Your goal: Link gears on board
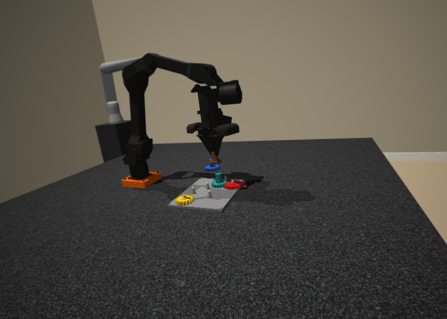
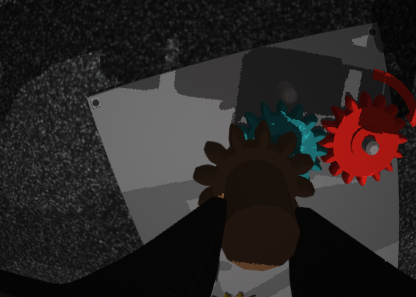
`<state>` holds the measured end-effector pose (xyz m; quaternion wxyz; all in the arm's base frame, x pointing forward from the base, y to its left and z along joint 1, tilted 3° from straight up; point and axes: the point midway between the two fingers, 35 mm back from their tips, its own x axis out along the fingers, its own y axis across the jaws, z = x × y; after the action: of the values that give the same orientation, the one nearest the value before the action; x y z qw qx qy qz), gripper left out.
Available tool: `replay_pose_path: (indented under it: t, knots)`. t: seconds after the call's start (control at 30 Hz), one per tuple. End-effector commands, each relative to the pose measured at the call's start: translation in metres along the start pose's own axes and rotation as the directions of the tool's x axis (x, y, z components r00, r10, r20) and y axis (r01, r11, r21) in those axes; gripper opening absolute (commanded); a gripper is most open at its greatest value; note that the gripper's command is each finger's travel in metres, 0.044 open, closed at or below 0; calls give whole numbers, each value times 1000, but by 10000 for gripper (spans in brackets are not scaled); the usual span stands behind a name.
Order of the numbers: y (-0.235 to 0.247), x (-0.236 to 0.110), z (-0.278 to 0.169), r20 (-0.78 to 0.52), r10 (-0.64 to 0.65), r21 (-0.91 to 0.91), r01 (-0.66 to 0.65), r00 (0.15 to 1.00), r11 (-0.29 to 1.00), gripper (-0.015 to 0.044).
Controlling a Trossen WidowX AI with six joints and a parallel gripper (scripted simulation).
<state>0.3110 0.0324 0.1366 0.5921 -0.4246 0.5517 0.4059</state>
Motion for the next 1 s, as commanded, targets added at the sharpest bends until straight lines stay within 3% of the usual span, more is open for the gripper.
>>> replay_pose_path:
  t: [0.0, 0.6, 0.97]
  knots:
    - [-1, 3, -10, 6, -4, -3, 4, 1000, 1000, 0]
    - [-5, 20, -51, 3, -5, -4, 5, 1000, 1000, 0]
    - [-5, 20, -52, 2, -5, -4, 5, 1000, 1000, 0]
